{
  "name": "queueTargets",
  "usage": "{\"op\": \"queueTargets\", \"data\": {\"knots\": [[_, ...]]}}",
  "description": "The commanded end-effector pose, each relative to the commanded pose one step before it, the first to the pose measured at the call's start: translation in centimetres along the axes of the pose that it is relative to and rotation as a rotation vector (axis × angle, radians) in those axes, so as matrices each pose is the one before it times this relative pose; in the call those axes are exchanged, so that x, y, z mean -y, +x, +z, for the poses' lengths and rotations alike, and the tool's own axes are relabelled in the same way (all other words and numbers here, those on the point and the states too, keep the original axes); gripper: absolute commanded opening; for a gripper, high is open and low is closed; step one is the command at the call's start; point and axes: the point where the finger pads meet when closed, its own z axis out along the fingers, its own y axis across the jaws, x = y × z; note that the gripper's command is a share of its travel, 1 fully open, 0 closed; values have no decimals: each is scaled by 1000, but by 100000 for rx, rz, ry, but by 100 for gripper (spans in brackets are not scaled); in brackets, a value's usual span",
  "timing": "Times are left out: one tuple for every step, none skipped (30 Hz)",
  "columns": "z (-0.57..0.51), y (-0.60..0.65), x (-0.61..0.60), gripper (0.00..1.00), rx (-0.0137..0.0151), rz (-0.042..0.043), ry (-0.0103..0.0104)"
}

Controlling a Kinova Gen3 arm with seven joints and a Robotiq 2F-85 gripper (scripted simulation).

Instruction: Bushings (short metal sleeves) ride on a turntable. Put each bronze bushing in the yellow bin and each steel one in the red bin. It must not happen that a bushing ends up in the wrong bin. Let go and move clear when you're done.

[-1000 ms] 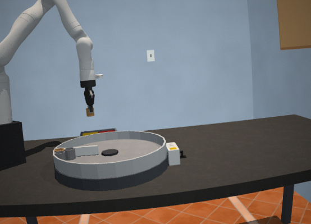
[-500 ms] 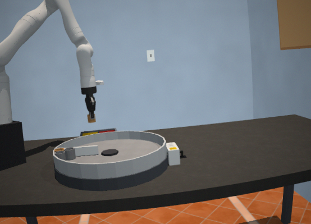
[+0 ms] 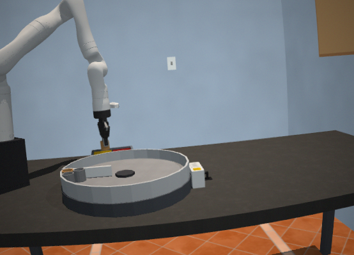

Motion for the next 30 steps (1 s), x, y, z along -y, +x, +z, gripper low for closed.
{"op": "queueTargets", "data": {"knots": [[527,-215,-636,0,848,937,-608],[0,0,0,0,0,0,0],[0,0,0,0,0,0,0],[0,0,0,0,0,0,0],[0,0,0,0,0,0,0],[0,0,0,0,0,0,0],[0,0,0,0,0,0,0],[0,0,0,0,0,0,0],[0,0,0,0,0,0,0],[85,21,46,0,-73,-56,32],[124,-2,7,0,8,6,-4],[124,-2,7,0,8,6,-4],[124,-2,7,0,8,6,-4],[124,-2,7,0,8,6,-4],[0,0,0,0,0,0,0],[0,0,0,0,0,0,0],[0,0,0,0,0,0,0],[124,-2,7,0,8,6,-4],[124,-2,7,0,8,6,-4],[124,-2,7,0,8,6,-4],[124,-2,7,0,8,6,-4],[124,-2,7,0,8,6,-4],[0,0,0,0,0,0,0],[0,0,0,0,0,0,0],[0,0,0,0,0,0,0],[0,0,0,0,0,0,0],[0,0,0,0,0,0,0],[0,0,0,0,0,0,0],[0,0,0,0,0,0,0],[0,0,0,0,0,0,0]]}}
